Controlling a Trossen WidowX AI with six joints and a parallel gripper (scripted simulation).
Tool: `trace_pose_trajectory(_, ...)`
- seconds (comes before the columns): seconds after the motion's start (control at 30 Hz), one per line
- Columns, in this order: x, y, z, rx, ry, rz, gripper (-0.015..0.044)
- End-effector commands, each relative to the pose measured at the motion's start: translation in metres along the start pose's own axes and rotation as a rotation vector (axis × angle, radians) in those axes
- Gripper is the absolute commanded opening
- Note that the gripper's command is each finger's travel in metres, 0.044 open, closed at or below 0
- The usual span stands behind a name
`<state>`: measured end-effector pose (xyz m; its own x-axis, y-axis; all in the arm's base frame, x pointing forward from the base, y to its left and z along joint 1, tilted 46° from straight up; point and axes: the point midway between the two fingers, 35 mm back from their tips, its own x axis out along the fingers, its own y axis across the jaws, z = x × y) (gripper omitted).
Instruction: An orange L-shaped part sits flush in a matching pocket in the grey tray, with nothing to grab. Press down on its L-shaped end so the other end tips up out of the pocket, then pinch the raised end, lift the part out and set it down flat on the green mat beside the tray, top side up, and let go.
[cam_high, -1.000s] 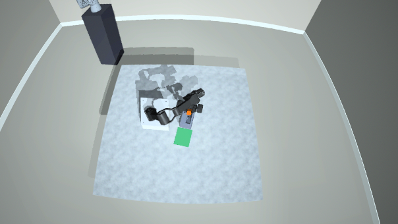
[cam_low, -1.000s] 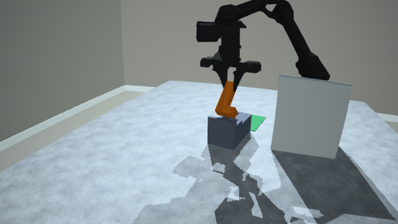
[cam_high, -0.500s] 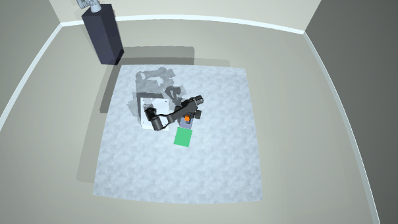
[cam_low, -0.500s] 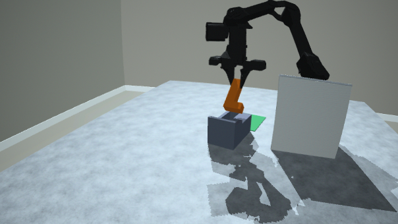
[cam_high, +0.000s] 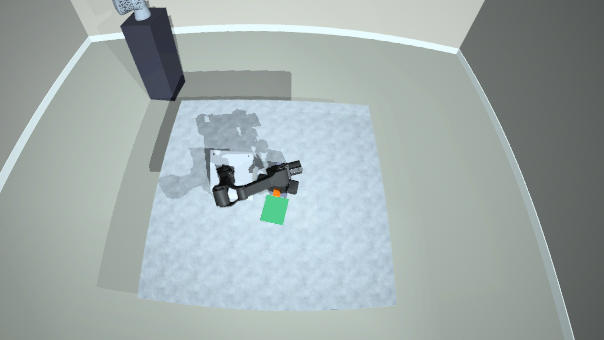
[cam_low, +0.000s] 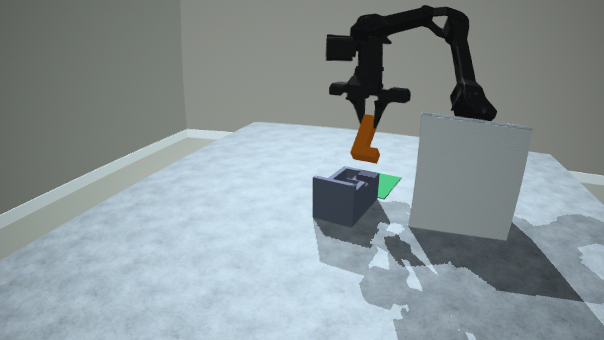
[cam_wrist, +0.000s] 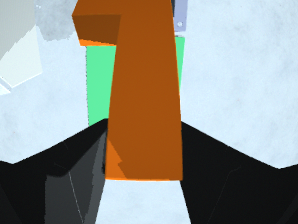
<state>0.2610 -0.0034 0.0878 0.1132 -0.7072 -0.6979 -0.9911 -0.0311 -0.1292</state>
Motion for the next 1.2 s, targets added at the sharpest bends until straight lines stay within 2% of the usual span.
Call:
trace_pose_trajectory(0.0, 0.0, 0.002, -0.015, -0.003, 0.005, -0.001, 0.0)
trace_pose_trajectory(0.3, 0.0, 0.007, -0.051, -0.003, 0.007, -0.001, 0.0)
trace_pose_trajectory(1.17, 0.033, 0.007, -0.052, -0.002, 0.008, -0.002, 0.0)
